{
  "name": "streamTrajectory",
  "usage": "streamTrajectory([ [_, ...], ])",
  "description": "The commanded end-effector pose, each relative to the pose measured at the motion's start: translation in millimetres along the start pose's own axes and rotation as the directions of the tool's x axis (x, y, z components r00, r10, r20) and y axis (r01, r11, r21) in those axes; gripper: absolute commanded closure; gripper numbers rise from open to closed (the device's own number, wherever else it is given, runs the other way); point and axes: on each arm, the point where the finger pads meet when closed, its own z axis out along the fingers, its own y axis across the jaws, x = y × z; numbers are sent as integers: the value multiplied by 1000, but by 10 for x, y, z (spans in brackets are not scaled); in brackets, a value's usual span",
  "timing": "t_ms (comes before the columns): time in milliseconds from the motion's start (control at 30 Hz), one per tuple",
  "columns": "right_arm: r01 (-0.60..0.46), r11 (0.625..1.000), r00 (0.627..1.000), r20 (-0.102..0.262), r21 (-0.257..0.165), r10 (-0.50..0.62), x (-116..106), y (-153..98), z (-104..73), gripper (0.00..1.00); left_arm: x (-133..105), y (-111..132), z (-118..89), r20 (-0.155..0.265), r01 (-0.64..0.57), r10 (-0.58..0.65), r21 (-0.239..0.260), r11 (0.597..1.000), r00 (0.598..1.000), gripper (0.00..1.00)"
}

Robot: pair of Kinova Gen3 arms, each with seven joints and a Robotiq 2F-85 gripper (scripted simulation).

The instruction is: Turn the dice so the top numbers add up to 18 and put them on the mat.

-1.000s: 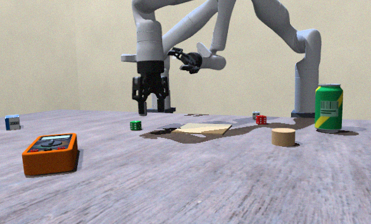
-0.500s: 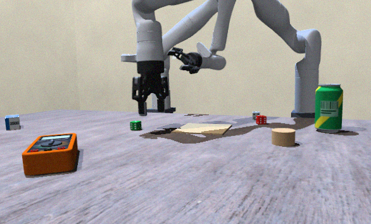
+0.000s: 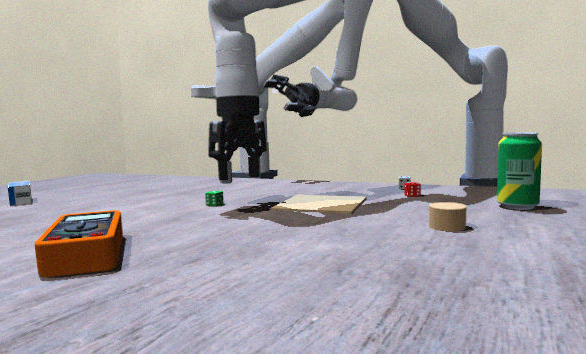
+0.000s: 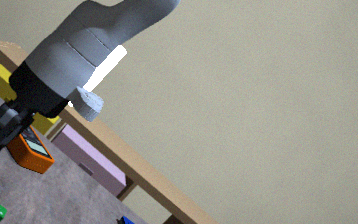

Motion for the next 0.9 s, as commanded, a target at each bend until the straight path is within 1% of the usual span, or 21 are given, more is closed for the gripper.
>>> streamTrajectory([
  [0, -1, 1000, 1000, 0, 0, 1, 4, 3, 0, 2, 4, -5, -14, -1, 0, 0, 2, 1000, 1000, 2],
  [867, -1, 1000, 1000, 0, 0, 1, 4, 3, 0, 2, -63, 63, -14, -1, 0, 0, 2, 1000, 1000, 2],
])
